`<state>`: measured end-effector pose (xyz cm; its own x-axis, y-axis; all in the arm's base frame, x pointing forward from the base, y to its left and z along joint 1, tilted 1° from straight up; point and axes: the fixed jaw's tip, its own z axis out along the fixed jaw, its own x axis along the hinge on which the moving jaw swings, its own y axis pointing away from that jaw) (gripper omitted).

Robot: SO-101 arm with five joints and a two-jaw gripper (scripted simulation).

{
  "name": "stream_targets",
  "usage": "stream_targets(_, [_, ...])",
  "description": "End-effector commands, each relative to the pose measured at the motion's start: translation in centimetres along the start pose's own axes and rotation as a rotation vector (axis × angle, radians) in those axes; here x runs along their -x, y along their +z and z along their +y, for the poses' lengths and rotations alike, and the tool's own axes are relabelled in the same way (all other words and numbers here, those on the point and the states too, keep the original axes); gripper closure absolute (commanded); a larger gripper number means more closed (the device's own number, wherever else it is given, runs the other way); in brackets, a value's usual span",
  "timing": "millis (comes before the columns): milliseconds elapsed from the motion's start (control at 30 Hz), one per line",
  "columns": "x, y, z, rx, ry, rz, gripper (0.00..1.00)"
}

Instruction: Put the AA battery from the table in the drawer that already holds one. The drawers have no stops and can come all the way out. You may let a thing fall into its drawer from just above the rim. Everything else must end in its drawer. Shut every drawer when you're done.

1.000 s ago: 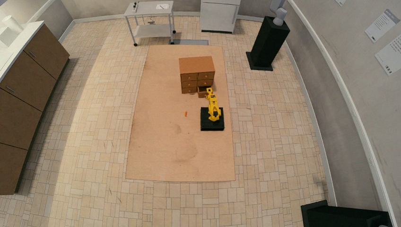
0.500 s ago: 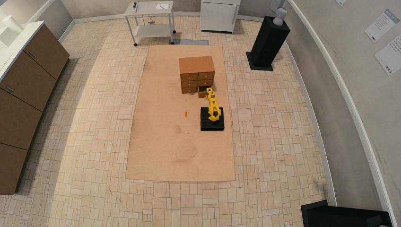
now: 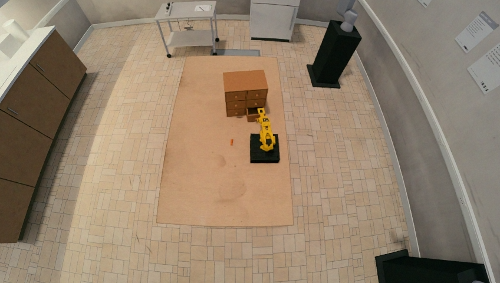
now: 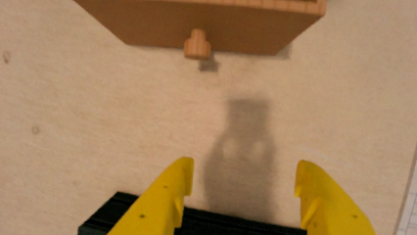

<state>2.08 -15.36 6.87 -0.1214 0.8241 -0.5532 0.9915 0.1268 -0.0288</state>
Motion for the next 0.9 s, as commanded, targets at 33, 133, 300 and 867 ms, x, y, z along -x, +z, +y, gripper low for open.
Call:
stream_targets(33, [2.4, -1.1, 0.3, 0.010, -0.002, -0.126, 0.79])
stream_targets(133, [3.5, -1.7, 0.5, 0.016, -0.007, -0.192, 0.79])
stream_targets(300, [3.9, -2.0, 0.5, 0.018, -0.009, -0.214, 0.79])
stream_targets(867, [3.9, -2.0, 0.5, 0.018, -0.009, -0.214, 0.79])
